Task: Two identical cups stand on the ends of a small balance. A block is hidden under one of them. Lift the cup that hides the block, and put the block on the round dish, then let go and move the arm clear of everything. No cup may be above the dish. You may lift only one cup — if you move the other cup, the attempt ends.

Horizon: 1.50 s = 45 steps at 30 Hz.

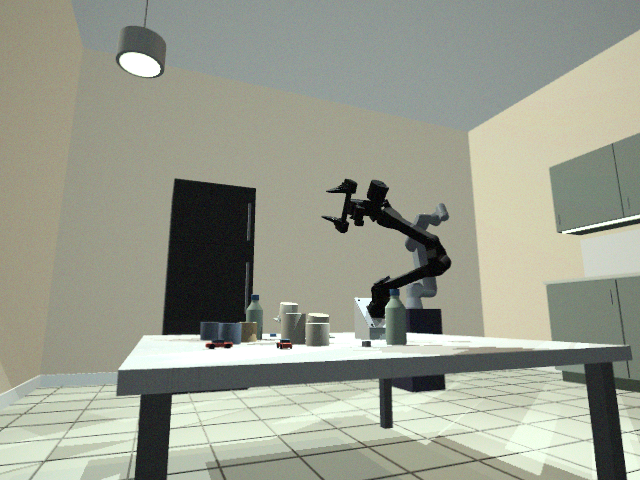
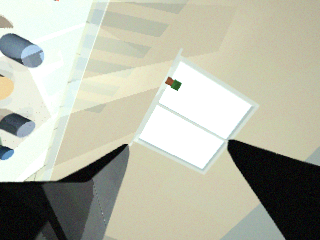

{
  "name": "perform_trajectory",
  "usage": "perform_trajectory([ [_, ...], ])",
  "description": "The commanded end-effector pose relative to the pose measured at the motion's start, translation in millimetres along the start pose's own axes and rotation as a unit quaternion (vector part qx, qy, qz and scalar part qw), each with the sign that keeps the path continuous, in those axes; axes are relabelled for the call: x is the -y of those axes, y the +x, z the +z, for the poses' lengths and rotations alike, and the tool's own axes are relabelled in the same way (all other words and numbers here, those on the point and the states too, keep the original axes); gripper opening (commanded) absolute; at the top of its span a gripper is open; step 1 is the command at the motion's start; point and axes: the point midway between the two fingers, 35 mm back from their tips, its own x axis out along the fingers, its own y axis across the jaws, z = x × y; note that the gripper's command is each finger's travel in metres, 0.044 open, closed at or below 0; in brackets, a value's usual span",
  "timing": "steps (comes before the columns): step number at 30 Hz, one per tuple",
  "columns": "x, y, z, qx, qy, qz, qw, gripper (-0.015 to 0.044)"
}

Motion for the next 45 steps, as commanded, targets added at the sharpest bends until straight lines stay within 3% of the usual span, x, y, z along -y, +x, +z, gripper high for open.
perform_trajectory([
  [1, -23, 4, -17, -0.011, 0.063, 0.034, 0.997, 0.0440],
  [22, -138, 0, -68, -0.072, 0.369, 0.183, 0.908, 0.0440],
  [45, -237, -33, -62, -0.127, 0.660, 0.298, 0.678, 0.0440],
])
